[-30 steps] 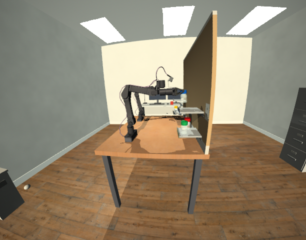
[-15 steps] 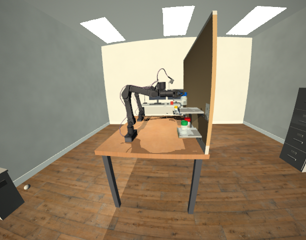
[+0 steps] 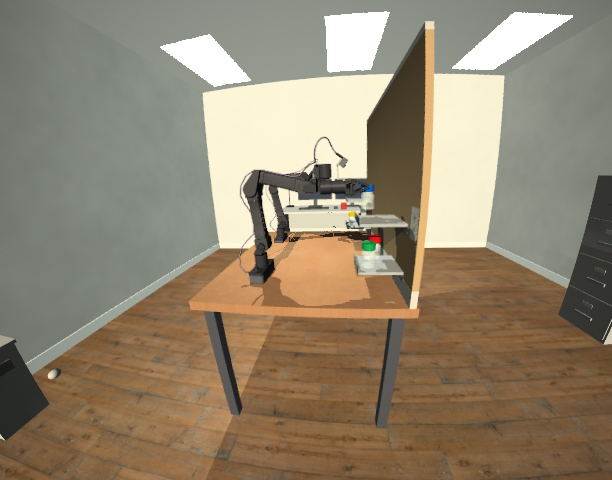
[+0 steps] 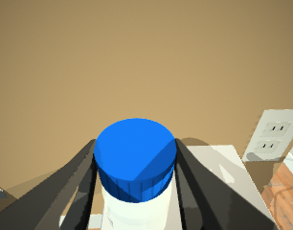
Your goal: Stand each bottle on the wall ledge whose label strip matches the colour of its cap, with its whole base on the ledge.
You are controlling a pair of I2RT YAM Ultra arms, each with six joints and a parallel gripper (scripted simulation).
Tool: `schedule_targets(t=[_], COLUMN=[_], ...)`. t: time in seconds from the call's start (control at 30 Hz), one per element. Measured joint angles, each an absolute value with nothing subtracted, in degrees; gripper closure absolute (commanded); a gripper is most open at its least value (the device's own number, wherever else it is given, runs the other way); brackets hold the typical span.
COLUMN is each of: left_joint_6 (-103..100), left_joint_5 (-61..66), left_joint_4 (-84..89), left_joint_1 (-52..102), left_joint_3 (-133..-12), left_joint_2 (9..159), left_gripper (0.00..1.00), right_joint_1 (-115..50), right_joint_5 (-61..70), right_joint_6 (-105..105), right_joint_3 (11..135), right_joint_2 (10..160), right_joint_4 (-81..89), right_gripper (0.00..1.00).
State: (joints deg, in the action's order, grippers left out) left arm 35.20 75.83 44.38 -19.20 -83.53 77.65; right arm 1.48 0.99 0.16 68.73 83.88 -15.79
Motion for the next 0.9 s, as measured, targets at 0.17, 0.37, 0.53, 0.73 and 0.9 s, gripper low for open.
schedule_targets(t=[0.17, 0.37, 0.53, 0.73, 0.9], left_joint_6=[35.2, 35.2, 35.2, 35.2, 35.2], left_joint_5=[75.8, 75.8, 75.8, 75.8, 75.8], left_joint_4=[44.4, 44.4, 44.4, 44.4, 44.4], left_joint_1=[-19.2, -19.2, -19.2, -19.2, -19.2], left_joint_3=[-83.5, -83.5, -83.5, -83.5, -83.5], left_joint_2=[77.6, 77.6, 77.6, 77.6, 77.6], left_gripper=[0.13, 0.13, 0.13, 0.13, 0.13], right_joint_1=[1.5, 1.2, 0.9, 0.9, 0.9], right_joint_5=[0.9, 0.6, 0.6, 0.5, 0.5], right_joint_6=[0.2, 0.2, 0.2, 0.2, 0.2], right_joint_3=[68.3, 65.9, 63.5, 63.5, 63.5], right_joint_2=[83.9, 83.9, 84.4, 84.4, 84.3], right_joint_4=[-16.6, -18.7, -19.9, -20.0, -20.4], right_gripper=[0.51, 0.51, 0.51, 0.51, 0.3])
